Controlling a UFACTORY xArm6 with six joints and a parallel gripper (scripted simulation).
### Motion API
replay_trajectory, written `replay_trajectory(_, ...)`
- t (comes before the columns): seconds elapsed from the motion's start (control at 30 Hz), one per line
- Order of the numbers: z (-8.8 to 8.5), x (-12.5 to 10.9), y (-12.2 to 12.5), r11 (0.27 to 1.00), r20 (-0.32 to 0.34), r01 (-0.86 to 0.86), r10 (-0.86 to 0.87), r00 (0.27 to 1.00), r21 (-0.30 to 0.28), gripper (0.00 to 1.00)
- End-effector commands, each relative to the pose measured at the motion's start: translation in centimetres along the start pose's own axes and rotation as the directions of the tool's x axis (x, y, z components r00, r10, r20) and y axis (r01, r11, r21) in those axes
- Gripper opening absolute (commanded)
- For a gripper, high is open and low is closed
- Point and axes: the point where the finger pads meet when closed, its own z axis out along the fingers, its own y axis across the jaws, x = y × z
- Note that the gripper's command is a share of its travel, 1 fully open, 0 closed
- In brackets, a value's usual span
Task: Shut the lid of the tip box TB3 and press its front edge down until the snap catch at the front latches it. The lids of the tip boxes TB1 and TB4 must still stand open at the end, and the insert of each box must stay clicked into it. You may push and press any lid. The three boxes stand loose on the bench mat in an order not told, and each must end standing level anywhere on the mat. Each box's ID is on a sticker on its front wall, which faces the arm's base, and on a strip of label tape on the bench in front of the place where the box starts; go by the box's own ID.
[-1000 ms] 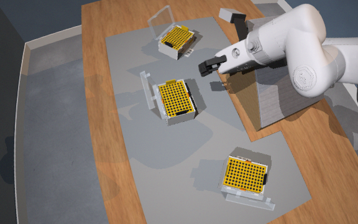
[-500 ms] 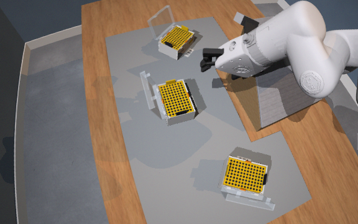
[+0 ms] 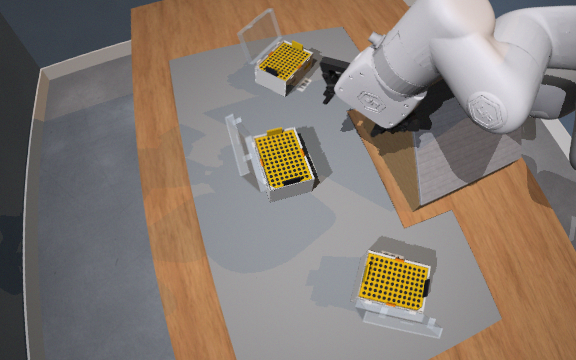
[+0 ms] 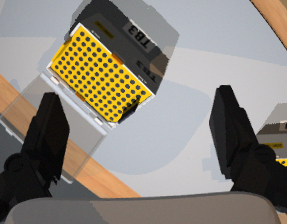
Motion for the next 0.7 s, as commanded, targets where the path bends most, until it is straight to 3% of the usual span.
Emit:
replay_trajectory(0.0,-0.02,-0.27,-0.11,0.964,-0.075,-0.248,0.241,0.968,-0.1,1.0)
replay_trajectory(0.3,-0.02,-0.27,-0.11,0.875,-0.096,-0.464,0.454,0.886,-0.142,1.0)
replay_trajectory(0.67,-0.03,-0.26,-0.12,0.643,-0.143,-0.741,0.728,0.67,-0.193,1.0)
